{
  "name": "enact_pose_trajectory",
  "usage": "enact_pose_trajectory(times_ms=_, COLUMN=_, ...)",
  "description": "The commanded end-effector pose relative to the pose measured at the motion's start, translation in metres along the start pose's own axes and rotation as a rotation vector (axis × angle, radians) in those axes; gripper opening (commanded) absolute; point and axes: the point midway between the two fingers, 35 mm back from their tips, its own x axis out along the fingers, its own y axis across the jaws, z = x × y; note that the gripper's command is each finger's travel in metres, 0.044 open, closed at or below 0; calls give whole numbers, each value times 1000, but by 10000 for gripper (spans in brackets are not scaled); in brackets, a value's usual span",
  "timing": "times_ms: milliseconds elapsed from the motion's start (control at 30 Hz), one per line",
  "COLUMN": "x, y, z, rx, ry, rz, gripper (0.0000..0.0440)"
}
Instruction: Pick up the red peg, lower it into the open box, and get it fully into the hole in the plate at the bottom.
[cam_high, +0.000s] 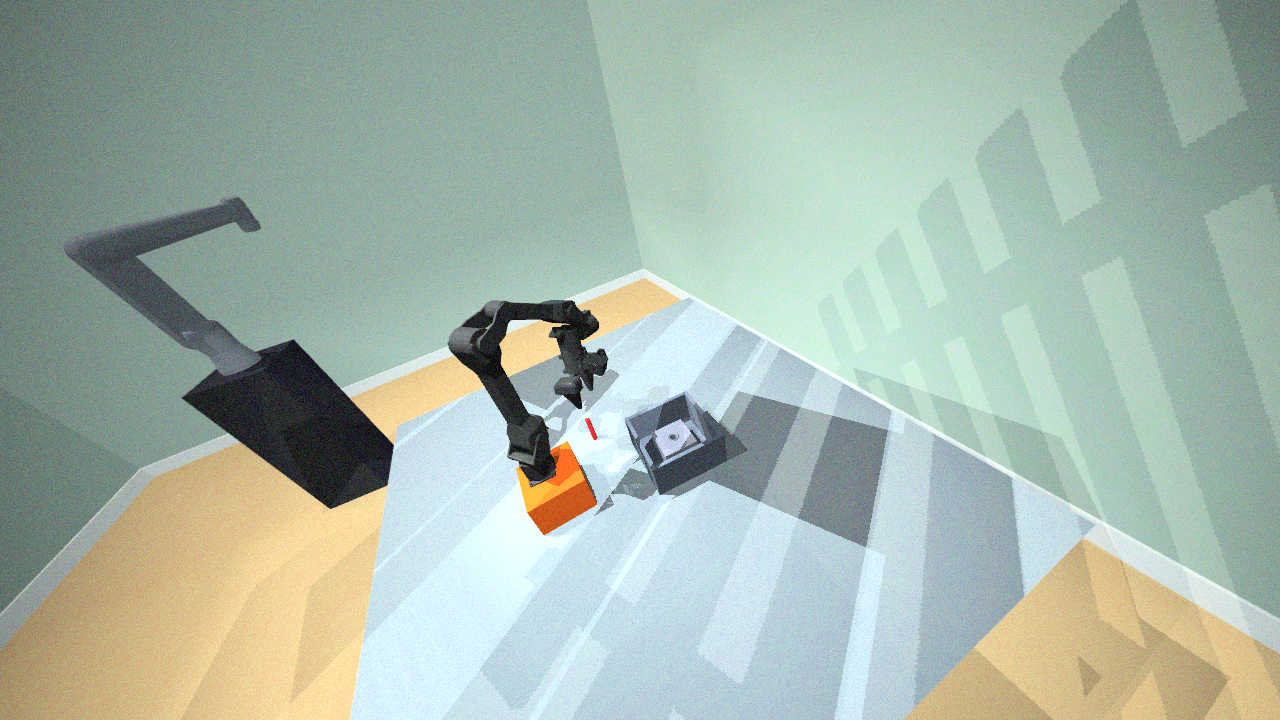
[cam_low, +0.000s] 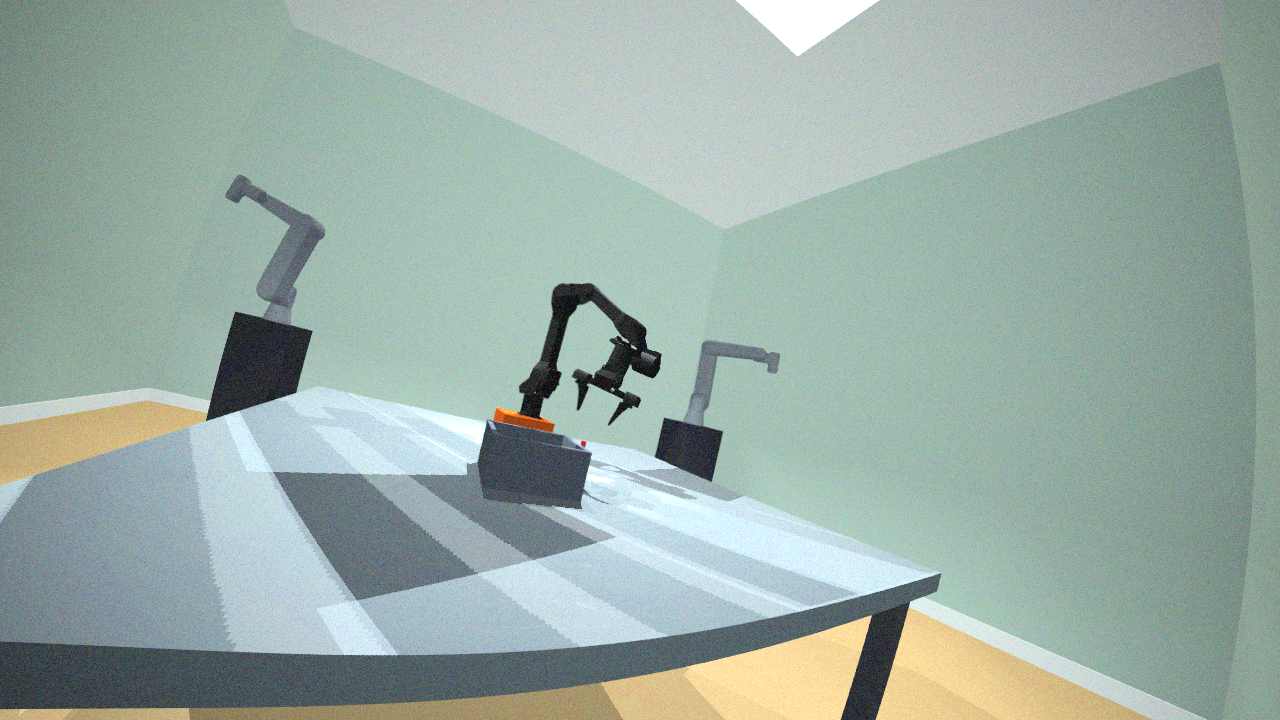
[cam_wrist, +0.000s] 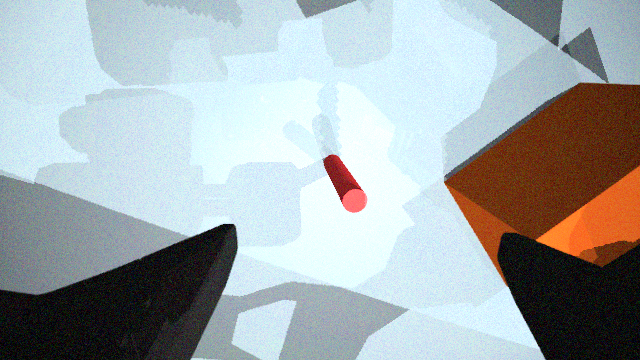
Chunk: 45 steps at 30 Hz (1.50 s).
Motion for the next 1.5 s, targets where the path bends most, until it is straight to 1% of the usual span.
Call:
enact_pose_trajectory(times_ms=0, x=11, y=-7, z=-5, rx=30, ry=28, rz=-41, gripper=440)
enact_pose_trajectory(times_ms=400, x=47, y=-10, z=-11, rx=88, ry=58, rz=-85, gripper=440)
enact_pose_trajectory(times_ms=933, x=107, y=0, z=-9, rx=118, ry=31, rz=-49, gripper=440)
enact_pose_trajectory(times_ms=1000, x=113, y=1, z=-9, rx=115, ry=28, rz=-46, gripper=433)
enact_pose_trajectory(times_ms=1033, x=116, y=1, z=-9, rx=114, ry=28, rz=-47, gripper=423)
enact_pose_trajectory(times_ms=1100, x=122, y=1, z=-10, rx=113, ry=30, rz=-50, gripper=380)
enact_pose_trajectory(times_ms=1300, x=138, y=-4, z=-12, rx=117, ry=40, rz=-84, gripper=223)
enact_pose_trajectory(times_ms=1467, x=146, y=-8, z=-14, rx=113, ry=51, rz=-121, gripper=92)
